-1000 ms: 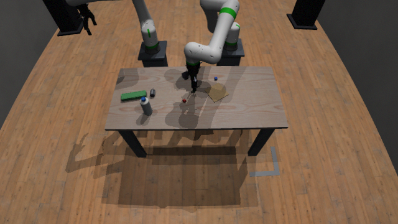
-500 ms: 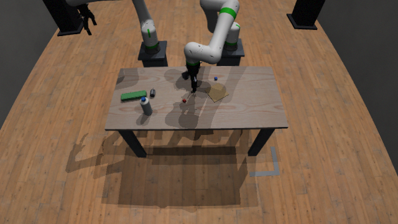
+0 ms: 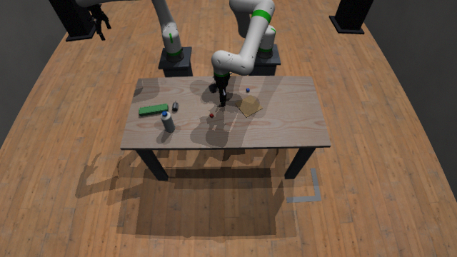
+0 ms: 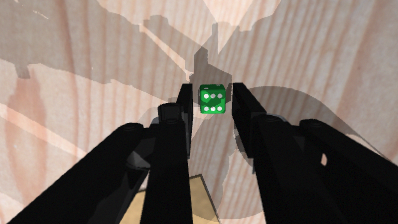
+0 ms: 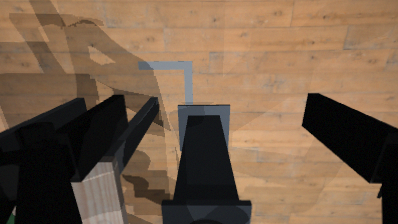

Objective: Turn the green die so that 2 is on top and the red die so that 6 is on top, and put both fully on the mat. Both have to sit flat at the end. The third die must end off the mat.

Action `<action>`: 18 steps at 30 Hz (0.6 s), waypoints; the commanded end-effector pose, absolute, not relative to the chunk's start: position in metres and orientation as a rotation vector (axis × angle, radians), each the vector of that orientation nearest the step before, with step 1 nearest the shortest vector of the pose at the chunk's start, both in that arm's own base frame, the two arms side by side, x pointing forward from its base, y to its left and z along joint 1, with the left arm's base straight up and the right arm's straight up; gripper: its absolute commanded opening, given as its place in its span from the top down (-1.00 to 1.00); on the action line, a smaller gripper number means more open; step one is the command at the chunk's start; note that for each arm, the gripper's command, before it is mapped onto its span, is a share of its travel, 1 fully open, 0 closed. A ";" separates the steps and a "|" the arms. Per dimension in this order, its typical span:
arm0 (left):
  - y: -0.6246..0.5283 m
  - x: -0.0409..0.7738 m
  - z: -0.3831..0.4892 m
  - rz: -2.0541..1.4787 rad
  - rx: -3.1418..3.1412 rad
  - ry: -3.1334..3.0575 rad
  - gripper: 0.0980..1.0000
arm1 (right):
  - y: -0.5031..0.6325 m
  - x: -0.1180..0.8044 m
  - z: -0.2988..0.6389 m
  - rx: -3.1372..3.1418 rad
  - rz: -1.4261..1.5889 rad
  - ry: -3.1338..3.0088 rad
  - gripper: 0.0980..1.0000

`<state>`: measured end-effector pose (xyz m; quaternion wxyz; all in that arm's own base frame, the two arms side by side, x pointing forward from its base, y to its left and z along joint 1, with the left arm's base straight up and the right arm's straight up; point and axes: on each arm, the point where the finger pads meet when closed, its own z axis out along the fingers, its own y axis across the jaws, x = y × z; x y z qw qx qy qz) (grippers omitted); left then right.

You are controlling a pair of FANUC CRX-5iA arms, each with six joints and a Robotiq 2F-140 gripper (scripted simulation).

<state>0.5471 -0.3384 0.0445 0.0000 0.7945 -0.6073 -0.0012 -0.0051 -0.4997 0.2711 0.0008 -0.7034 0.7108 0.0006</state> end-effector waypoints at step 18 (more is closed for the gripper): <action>-0.339 0.548 0.035 0.000 2.496 -1.908 0.57 | -0.500 -0.005 0.272 -2.210 0.000 2.233 -1.00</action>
